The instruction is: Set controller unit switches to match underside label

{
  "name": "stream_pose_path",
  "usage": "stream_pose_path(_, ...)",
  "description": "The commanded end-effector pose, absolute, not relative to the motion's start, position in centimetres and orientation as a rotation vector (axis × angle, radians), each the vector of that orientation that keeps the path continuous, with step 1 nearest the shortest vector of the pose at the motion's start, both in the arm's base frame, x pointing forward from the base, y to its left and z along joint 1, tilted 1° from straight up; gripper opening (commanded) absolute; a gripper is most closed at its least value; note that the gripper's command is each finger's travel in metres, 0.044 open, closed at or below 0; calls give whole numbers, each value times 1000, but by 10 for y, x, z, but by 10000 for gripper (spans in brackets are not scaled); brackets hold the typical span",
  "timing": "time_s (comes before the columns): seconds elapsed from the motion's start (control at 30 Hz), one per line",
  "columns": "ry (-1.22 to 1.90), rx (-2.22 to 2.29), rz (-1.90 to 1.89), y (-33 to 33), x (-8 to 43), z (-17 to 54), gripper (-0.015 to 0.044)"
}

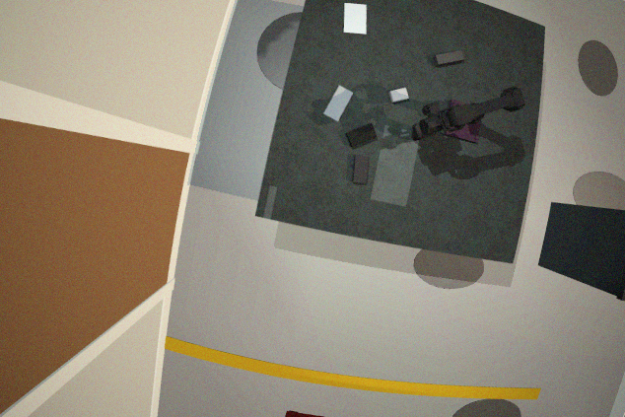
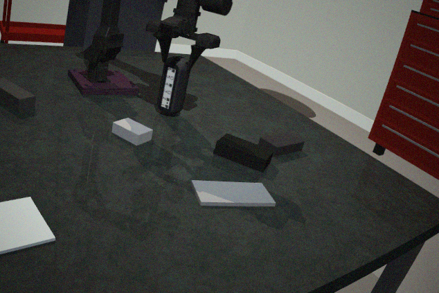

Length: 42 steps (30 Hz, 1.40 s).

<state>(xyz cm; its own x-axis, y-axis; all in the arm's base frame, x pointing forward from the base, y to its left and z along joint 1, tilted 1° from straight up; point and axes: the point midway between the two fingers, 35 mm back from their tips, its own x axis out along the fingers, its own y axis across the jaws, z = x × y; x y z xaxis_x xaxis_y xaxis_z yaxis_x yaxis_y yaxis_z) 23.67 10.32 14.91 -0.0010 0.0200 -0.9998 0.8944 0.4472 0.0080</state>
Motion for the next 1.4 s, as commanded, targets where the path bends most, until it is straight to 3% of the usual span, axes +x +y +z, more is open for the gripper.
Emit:
stream_pose_path(0.0,1403,865,-855,99,238,146,338)
stream_pose_path(1.37,1400,863,-856,70,253,138,338)
